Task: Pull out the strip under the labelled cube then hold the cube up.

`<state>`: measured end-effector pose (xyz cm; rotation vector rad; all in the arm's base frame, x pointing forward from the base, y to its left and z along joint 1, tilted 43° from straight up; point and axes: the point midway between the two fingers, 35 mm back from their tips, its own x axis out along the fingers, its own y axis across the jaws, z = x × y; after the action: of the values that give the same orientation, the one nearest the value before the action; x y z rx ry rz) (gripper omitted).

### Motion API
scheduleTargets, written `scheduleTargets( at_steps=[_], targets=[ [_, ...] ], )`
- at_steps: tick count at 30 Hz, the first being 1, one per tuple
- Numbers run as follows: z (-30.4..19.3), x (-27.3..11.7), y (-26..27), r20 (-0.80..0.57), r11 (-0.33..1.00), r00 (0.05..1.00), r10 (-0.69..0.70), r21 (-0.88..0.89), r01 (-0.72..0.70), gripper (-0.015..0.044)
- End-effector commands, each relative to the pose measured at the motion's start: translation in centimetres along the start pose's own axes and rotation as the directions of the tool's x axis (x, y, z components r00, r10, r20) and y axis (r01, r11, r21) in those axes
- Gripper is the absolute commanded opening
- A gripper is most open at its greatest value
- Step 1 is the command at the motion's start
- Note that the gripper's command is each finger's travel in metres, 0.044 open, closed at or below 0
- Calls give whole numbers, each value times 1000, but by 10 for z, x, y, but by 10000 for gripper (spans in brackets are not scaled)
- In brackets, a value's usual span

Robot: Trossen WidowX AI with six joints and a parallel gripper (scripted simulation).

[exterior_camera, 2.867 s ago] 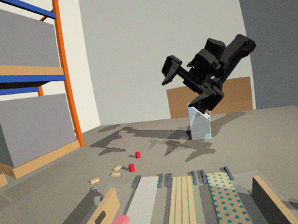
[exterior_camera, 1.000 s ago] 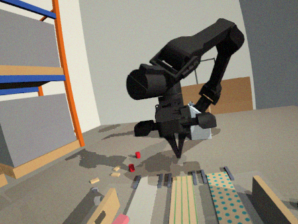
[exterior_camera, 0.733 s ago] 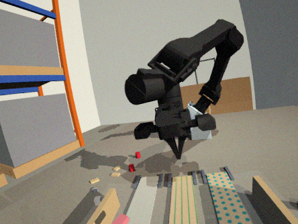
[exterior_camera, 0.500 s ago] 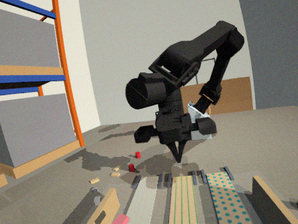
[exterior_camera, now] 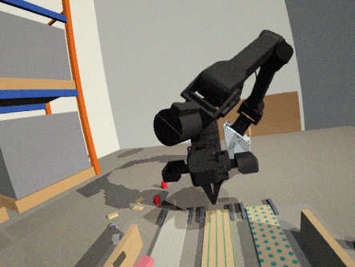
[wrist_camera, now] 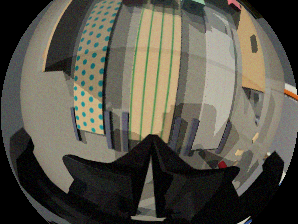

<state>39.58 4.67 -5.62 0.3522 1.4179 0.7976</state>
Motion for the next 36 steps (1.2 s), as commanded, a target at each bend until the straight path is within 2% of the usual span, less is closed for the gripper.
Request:
scheduleTargets(
  at_steps=[1, 18, 36],
  targets=[
    [-2, 10, 1, -4, 1000, 1000, 8, 5, -8, 0],
    [-1, 37, 4, -4, 1000, 1000, 11, 5, -11, 0],
    [-1, 37, 4, -4, 1000, 1000, 11, 5, -11, 0]
  ],
)
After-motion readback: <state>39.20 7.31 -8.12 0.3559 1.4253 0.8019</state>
